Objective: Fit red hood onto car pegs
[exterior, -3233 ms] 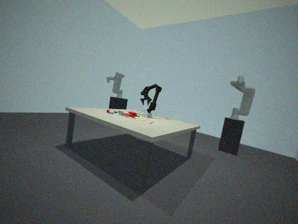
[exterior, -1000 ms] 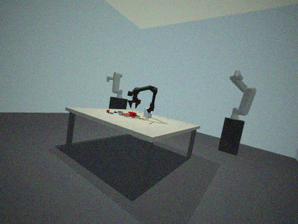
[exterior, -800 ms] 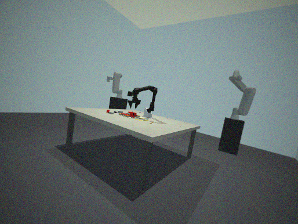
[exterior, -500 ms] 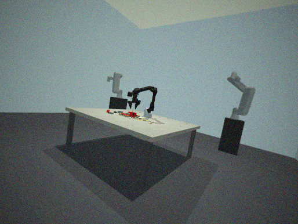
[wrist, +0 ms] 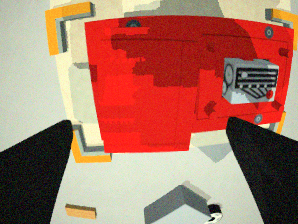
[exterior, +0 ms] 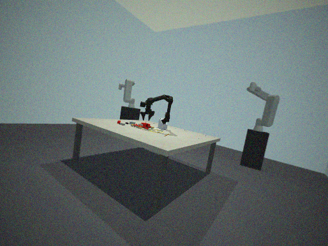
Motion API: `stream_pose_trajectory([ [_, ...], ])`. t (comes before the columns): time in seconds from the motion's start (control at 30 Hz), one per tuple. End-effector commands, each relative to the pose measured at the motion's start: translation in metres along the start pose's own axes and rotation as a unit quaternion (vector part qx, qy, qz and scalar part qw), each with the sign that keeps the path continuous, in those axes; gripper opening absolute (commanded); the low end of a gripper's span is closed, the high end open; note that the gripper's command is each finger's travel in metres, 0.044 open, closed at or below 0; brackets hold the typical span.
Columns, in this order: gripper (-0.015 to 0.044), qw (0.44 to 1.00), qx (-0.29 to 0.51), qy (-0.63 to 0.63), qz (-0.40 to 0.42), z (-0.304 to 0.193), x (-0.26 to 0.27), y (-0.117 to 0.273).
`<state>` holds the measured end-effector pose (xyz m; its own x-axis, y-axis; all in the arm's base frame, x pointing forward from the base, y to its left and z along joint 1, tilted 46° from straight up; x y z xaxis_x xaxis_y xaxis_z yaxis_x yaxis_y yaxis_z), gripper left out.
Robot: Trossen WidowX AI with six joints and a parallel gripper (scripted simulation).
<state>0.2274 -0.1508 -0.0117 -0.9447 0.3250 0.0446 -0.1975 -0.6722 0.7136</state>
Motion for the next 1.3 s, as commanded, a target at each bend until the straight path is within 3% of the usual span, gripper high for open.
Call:
stream_pose_trajectory([
  [0.0, 0.044, 1.0, -0.003, -0.002, 0.0, 0.001, 0.0, -0.004],
  [1.27, 0.044, 1.0, -0.005, -0.001, 0.0, 0.003, 0.0, -0.033],
])
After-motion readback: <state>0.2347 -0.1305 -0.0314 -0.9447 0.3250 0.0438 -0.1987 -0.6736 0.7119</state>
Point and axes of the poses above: the point midway between the two fingers, 35 mm back from their tips, its own y axis back along the fingers, its own x axis across the jaws, z = x × y, the point moved 2 cm from there along y, back along the fingers, and after that the axes turned 4 degrees about -y, right-handed, at the moved point
